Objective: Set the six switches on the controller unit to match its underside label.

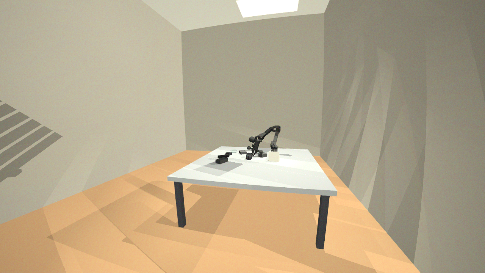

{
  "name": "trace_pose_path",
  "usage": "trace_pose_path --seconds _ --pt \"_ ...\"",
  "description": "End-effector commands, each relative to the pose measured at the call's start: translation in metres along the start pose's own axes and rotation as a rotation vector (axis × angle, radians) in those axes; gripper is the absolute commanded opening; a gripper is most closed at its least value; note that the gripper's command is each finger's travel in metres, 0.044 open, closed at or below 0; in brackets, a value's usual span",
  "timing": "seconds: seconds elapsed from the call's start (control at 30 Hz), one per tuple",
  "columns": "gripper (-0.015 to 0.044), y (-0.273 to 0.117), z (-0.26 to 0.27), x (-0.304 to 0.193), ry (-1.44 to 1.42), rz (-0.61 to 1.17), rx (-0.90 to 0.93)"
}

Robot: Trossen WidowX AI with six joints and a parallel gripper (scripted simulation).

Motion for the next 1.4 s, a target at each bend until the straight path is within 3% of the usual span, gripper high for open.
trace_pose_path --seconds 0.0,1.2,1.37 --pt "0.0 0.002 0.006 0.0 -0.005 0.004 0.001" --pt "0.0 0.016 0.05 0.007 -0.003 0.003 0.003" --pt "0.0 -0.024 0.026 0.003 -0.004 0.007 0.003"
Point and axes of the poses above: the point midway between the two fingers, 35 mm back from their tips, its own y axis out along the fingers, its own z axis across the jaws, x = y × z, the point moved 1 cm from there along -y, back along the fingers, and after that the axes turned 10 degrees about -y, right-handed, at the moved point
